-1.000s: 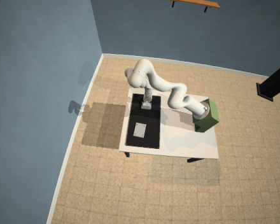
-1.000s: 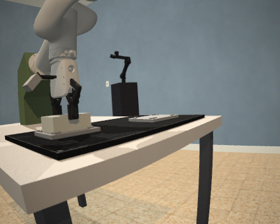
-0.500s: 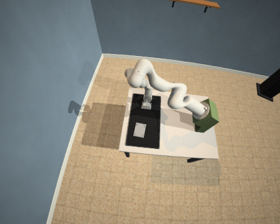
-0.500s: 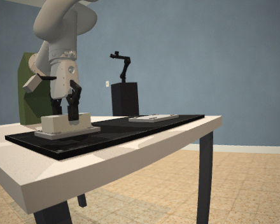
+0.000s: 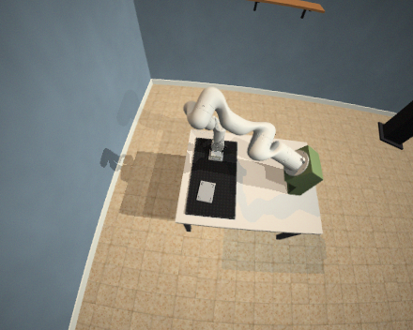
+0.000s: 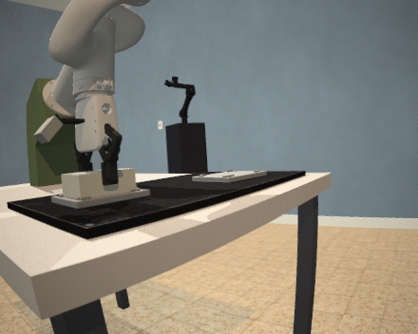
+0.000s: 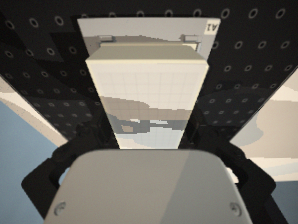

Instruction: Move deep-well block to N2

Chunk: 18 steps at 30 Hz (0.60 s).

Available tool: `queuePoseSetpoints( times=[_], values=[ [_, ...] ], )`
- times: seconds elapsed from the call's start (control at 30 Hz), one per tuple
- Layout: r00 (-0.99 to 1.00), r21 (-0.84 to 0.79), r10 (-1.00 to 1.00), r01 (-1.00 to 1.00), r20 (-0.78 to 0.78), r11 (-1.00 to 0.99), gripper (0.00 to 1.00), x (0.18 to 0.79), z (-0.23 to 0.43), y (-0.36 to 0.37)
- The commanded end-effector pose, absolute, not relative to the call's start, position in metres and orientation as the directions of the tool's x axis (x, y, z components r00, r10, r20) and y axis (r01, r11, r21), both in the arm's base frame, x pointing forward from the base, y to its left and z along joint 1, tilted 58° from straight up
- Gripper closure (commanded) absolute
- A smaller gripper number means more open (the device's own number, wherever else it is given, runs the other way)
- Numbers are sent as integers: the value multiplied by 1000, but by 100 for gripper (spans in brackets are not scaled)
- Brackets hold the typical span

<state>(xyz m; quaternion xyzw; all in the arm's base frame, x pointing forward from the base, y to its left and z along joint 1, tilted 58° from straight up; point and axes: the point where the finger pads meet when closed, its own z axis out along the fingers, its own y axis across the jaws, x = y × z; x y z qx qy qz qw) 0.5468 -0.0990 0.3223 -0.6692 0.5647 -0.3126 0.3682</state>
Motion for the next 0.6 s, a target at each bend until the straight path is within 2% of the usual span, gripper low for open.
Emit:
queuePoseSetpoints(
  times=[0.0, 0.57],
  values=[
    [166, -846, -986, -525, 3, -91, 0, 549, 321, -99],
    [166, -846, -986, -525, 3, -91, 0, 555, 318, -98]
  ],
)
